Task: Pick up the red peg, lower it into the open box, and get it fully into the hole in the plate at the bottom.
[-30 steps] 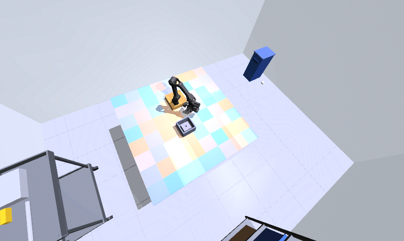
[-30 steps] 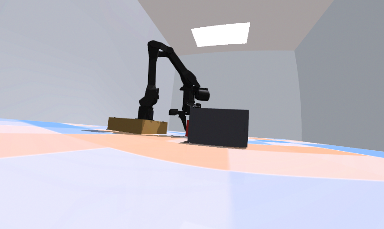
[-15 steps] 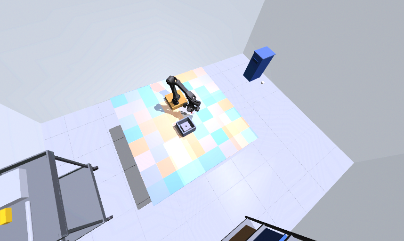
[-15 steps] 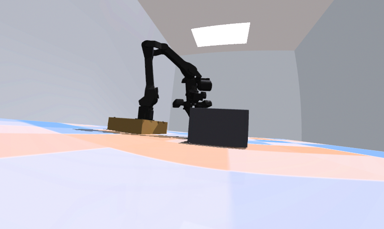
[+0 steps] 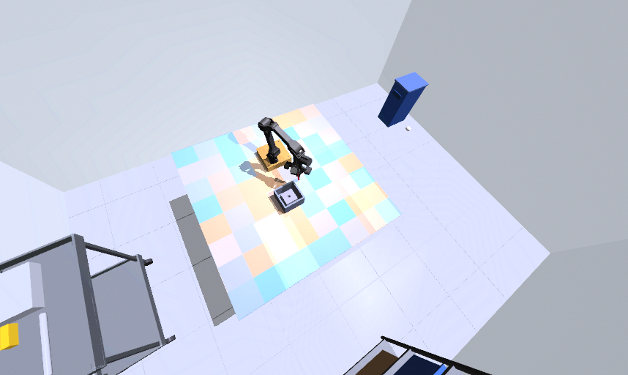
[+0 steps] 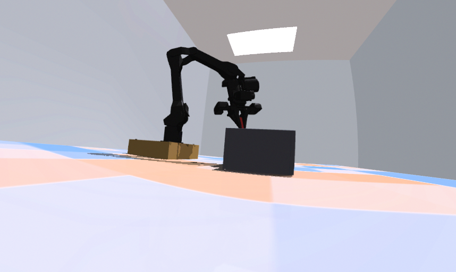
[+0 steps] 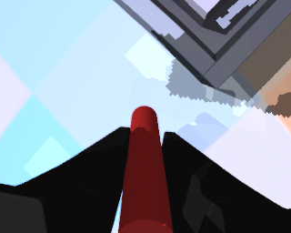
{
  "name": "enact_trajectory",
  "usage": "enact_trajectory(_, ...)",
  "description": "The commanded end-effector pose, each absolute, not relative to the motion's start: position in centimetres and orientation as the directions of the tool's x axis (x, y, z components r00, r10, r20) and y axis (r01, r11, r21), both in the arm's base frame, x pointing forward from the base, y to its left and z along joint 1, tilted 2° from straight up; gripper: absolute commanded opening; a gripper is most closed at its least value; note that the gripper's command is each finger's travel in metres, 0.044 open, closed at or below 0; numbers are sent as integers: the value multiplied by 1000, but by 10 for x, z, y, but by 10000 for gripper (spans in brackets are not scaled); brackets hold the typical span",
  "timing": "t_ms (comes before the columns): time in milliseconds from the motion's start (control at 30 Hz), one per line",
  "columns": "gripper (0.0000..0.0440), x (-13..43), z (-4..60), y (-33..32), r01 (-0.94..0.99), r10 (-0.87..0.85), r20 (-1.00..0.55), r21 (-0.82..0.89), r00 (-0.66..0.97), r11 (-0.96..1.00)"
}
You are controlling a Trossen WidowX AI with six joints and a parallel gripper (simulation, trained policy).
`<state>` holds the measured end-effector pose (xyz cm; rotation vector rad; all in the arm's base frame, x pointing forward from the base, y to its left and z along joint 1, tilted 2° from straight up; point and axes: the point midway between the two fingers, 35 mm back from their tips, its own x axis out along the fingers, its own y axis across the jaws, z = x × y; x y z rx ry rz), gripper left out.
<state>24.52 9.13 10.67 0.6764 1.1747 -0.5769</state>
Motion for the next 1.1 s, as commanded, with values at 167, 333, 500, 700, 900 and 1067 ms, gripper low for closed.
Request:
enact_trajectory(167, 0, 271, 123, 63, 753, -97, -947, 178, 305, 633)
enact_trajectory(333, 0, 283, 126, 45, 778, -113, -946, 177, 303, 603)
enact_trajectory(500, 0, 293, 126, 29, 799, -124, -946, 177, 299, 574)
enact_trajectory(700, 1, 305, 121, 10, 822, -132, -949, 175, 288, 542)
enact_trajectory(900, 7, 314, 113, -4, 840, -127, -954, 170, 271, 516)
enact_trajectory(1067, 12, 320, 104, -11, 850, -116, -961, 160, 250, 501)
